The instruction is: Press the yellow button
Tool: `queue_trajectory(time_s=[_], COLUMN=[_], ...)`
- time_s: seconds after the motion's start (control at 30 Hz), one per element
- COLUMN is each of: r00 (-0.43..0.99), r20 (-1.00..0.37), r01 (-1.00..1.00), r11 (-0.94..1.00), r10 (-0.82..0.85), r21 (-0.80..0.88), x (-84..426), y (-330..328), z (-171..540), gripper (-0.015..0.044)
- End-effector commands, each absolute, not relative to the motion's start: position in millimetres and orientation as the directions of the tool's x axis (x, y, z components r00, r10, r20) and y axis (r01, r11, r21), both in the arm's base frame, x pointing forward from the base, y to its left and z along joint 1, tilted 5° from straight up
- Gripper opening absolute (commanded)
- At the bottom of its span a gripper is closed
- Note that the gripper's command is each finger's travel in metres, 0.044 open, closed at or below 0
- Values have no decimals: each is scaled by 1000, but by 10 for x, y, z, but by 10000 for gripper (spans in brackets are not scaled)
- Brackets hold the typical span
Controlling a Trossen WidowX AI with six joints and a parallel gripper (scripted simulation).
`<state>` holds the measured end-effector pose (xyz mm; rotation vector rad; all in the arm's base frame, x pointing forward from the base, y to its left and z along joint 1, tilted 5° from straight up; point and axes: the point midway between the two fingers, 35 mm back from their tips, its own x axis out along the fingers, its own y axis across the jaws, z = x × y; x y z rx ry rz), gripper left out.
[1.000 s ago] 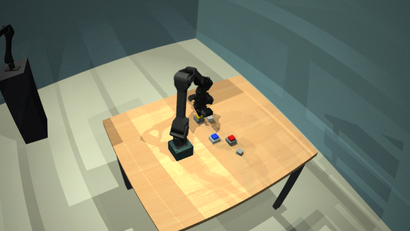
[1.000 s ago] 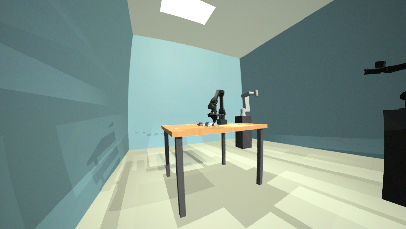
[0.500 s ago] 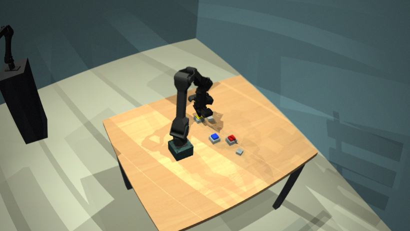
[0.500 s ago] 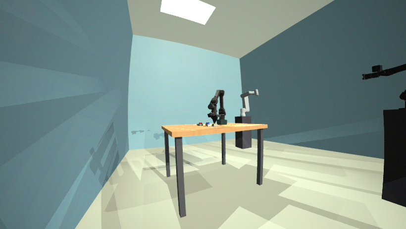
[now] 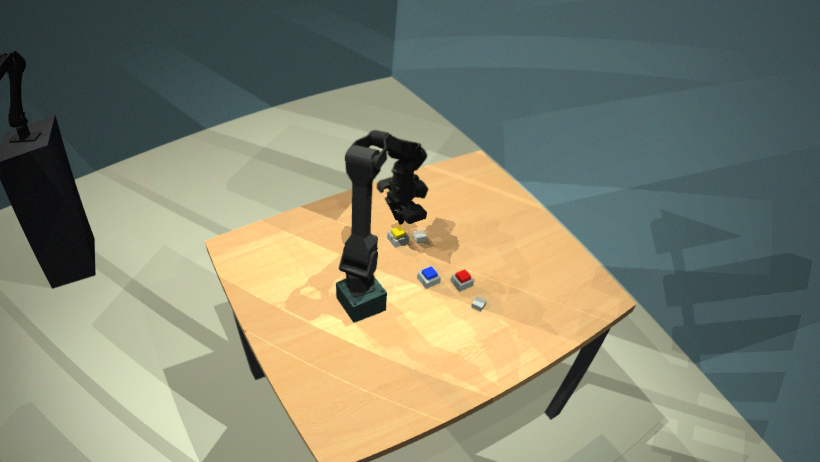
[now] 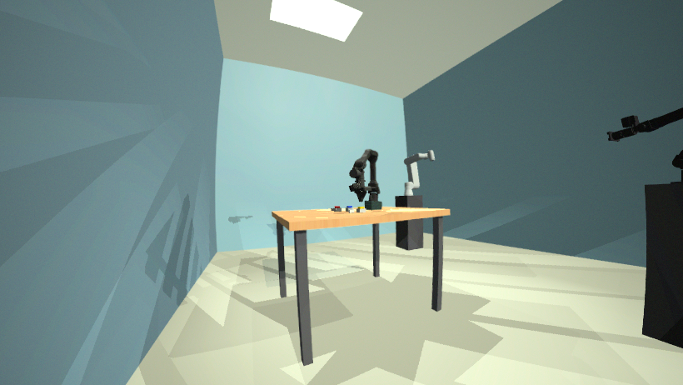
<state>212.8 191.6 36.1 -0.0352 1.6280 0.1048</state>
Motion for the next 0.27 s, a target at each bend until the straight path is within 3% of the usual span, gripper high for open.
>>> queue_trajectory(time_s=[0.0, 0.2, 0.23], r00=[-47, -46, -46], r20=[-997, -997, -997], r01=[-87, -87, -87], r11=[994, 994, 994], r10=[57, 59, 59], r21=[61, 62, 62], x=[2252, 2304, 2304], y=[2094, 2192, 2192], z=[687, 917, 917], gripper=[178, 335, 335])
